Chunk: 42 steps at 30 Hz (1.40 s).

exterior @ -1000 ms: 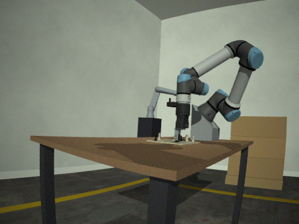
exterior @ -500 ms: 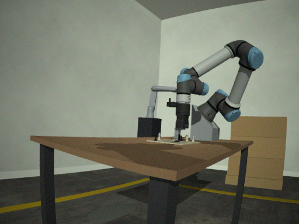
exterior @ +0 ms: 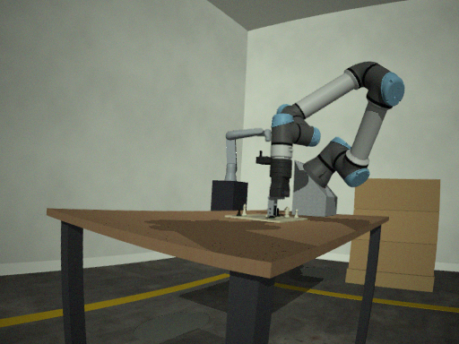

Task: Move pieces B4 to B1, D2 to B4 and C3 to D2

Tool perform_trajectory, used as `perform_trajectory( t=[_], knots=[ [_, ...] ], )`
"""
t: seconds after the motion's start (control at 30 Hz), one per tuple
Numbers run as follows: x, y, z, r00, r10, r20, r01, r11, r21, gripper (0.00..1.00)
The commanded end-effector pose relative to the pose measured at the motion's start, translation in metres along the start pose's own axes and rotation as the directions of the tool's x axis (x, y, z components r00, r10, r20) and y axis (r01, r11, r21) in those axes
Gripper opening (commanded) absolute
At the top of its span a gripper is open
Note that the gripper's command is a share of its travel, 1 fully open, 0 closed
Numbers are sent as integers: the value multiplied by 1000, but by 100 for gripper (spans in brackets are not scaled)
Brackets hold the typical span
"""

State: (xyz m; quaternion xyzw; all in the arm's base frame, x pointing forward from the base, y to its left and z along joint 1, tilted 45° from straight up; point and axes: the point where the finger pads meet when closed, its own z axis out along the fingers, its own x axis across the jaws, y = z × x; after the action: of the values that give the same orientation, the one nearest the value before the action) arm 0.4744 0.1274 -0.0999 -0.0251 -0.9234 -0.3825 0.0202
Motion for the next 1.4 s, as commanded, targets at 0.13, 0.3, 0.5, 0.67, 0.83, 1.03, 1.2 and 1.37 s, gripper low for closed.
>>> perform_trajectory(
  t=[0.13,0.3,0.5,0.67,0.83,1.03,1.2,1.37],
  knots=[
    [0,0,-1,1000,0,1,0,1000,0,0],
    [0,0,-1,1000,0,1,0,1000,0,29],
    [0,0,-1,1000,0,1,0,1000,0,58],
    [0,0,-1,1000,0,1,0,1000,0,73],
    [0,0,-1,1000,0,1,0,1000,0,73],
    [0,0,-1,1000,0,1,0,1000,0,73],
    [0,0,-11,1000,0,1,0,1000,0,73],
    [0,0,-24,1000,0,1,0,1000,0,73]
  ],
)
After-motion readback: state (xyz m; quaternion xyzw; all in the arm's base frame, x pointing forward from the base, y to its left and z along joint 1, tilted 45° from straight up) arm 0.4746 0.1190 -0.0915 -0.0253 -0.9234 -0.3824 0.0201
